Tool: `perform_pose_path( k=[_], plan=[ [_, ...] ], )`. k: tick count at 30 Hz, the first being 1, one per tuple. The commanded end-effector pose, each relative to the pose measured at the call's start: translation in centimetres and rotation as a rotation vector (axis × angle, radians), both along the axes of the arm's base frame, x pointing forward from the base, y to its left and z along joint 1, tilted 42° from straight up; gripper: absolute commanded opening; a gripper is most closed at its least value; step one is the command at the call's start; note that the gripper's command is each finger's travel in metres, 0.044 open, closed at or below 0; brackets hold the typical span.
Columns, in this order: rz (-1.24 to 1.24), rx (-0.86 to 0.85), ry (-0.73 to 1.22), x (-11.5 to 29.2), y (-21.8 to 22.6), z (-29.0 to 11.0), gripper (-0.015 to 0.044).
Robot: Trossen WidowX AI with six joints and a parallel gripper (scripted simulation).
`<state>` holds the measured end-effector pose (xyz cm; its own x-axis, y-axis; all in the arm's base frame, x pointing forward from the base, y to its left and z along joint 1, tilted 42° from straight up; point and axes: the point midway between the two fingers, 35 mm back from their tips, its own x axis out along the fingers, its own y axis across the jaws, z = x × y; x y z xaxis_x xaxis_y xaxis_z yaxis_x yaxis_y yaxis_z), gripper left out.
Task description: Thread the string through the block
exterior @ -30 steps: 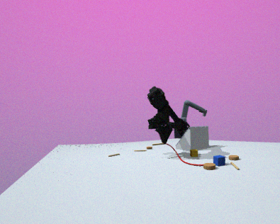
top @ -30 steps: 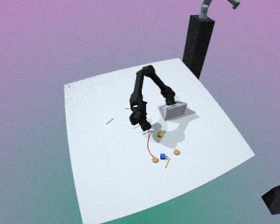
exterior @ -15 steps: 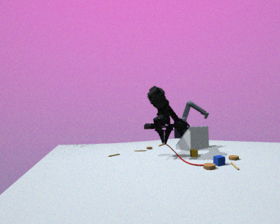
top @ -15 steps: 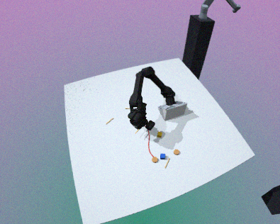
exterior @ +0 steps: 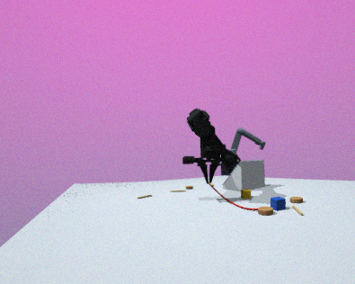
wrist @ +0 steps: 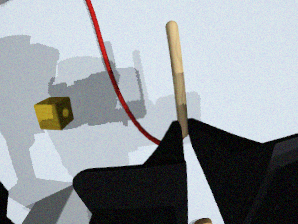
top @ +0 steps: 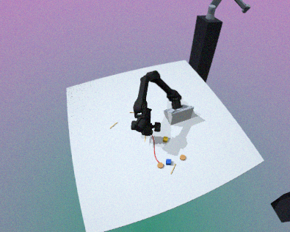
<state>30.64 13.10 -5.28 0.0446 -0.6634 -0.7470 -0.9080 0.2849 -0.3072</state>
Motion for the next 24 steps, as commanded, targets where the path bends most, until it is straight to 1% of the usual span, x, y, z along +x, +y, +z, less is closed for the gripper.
perform_pose_path(
  k=[1, 24],
  plan=[
    [0.104, -0.006, 0.098, 0.1, 0.3, -0.3, 0.0],
    [0.716, -0.042, 0.638, 1.0, 1.6, -1.7, 0.0]
  ],
)
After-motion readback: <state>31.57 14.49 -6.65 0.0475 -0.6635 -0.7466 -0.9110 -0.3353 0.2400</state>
